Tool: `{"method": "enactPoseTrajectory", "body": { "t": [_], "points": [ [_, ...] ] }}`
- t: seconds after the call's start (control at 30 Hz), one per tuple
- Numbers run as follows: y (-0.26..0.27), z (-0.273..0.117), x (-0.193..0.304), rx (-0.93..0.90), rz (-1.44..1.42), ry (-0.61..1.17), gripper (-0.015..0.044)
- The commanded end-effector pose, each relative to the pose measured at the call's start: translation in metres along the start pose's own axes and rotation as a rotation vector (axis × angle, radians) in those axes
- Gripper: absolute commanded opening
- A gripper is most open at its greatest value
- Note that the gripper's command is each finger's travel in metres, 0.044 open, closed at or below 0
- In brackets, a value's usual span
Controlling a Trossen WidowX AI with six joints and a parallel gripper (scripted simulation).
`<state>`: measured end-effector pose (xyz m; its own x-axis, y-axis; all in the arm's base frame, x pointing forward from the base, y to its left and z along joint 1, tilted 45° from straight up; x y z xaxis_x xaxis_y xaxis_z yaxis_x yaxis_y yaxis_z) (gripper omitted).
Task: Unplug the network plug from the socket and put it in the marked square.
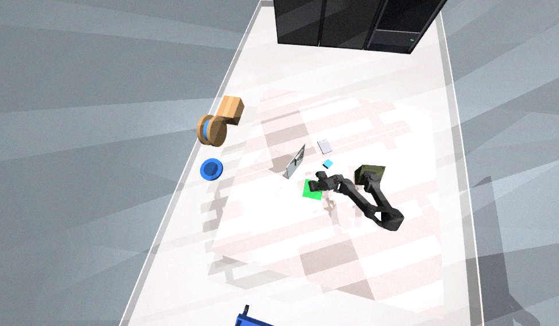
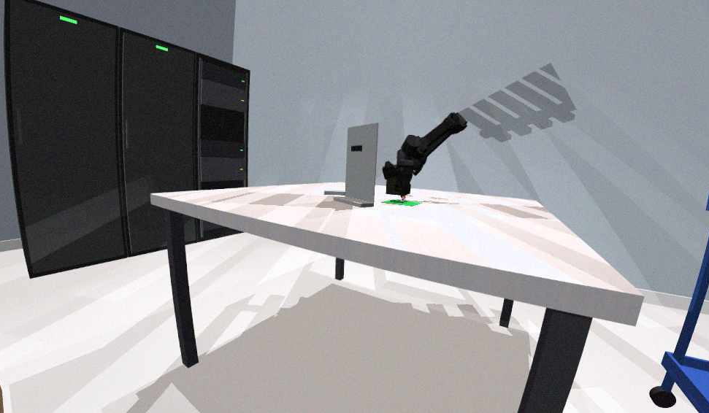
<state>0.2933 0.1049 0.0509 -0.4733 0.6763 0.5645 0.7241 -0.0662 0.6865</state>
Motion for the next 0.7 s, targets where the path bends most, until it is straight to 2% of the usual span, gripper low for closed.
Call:
{"method": "enactPoseTrajectory", "body": {
  "t": [0.0,0.67],
  "points": [
    [-0.001,-0.005,0.000,0.002,-0.002,0.002,0.0156],
    [0.002,-0.025,-0.003,0.007,-0.001,-0.003,0.0156]
  ]
}}
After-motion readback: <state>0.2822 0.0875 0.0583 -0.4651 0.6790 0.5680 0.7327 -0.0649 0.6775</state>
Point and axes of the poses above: the point midway between the two fingers, 35 mm back from their tips, its own z axis out along the fingers, its own y axis across the jaws, x = y × z, the point moved 1 cm from there along -z, back along the fingers, and after that the axes turned 9 degrees about -z, right-handed, at the moved point
